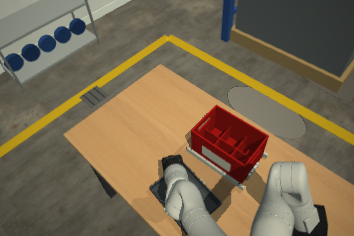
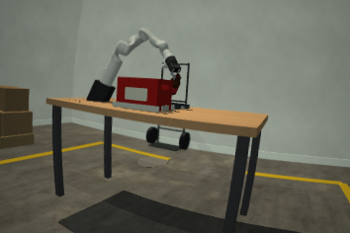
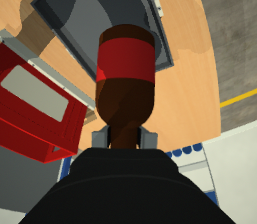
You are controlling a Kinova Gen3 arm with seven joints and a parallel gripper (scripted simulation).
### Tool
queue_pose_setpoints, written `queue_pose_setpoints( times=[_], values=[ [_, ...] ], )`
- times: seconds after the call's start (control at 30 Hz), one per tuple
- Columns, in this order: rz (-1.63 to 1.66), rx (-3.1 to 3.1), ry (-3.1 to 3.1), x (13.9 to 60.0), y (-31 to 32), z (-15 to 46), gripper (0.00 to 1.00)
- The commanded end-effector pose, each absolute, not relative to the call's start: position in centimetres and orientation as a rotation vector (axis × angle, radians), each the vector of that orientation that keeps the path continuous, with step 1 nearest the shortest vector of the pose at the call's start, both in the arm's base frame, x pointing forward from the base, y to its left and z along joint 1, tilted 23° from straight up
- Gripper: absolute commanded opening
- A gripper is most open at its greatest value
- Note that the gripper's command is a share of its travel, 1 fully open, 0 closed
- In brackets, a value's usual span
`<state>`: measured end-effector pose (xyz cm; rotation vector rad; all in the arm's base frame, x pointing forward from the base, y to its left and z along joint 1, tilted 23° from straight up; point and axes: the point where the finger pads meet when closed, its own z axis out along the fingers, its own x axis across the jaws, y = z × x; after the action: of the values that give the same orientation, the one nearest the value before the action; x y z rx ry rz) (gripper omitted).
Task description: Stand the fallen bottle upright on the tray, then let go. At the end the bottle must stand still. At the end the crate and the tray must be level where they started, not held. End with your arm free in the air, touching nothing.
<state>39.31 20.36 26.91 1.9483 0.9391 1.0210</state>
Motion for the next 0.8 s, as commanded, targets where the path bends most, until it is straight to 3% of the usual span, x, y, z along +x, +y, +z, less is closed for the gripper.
queue_pose_setpoints(
  times=[0.0, 0.77],
  values=[
    [1.025, 1.945, 0.922, 39.31, 20.21, 26.80, 0.00],
    [1.064, 1.835, 0.833, 39.30, 20.37, 26.78, 0.00]
  ],
)
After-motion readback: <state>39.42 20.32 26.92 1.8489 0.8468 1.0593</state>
